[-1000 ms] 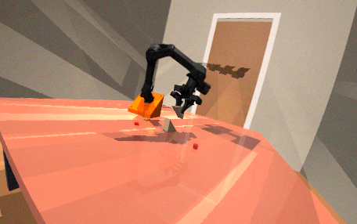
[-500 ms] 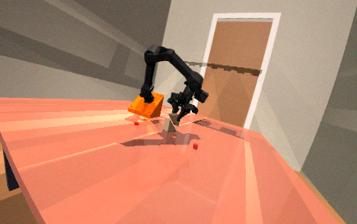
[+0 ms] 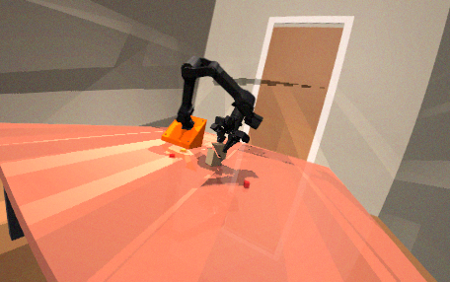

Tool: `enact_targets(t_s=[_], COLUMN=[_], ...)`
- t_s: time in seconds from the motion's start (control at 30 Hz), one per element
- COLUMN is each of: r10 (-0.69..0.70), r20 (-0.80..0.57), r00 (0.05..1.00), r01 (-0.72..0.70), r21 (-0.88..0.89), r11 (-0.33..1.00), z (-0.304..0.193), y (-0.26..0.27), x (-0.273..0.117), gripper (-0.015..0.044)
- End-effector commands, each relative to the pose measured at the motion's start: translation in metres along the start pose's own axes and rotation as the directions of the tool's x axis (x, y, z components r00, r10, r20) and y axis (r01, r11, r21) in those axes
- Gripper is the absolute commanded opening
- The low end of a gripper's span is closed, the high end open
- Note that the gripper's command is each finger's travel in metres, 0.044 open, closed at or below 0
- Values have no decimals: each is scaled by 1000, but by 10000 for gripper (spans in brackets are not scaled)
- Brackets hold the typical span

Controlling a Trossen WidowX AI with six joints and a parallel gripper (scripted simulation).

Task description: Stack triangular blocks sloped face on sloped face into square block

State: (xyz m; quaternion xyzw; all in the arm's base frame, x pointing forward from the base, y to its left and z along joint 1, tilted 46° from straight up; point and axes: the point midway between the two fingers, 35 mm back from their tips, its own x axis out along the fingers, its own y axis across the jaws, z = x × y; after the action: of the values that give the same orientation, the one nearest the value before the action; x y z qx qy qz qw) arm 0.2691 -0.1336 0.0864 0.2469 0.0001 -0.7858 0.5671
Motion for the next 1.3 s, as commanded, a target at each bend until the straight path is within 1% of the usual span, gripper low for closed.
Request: enact_targets(t_s=[0.0, 0.6, 1.27], r10=[8, 11, 11], r20=[1, 1, 1], r00=[1000, 1000, 1000], r01=[-8, -11, -11], r21=[-1, -3, -4], r11=[1000, 1000, 1000], z=[1, 1, 1], y=[1, 2, 2], x=[-1, 0, 12], gripper=[0, 0, 0])
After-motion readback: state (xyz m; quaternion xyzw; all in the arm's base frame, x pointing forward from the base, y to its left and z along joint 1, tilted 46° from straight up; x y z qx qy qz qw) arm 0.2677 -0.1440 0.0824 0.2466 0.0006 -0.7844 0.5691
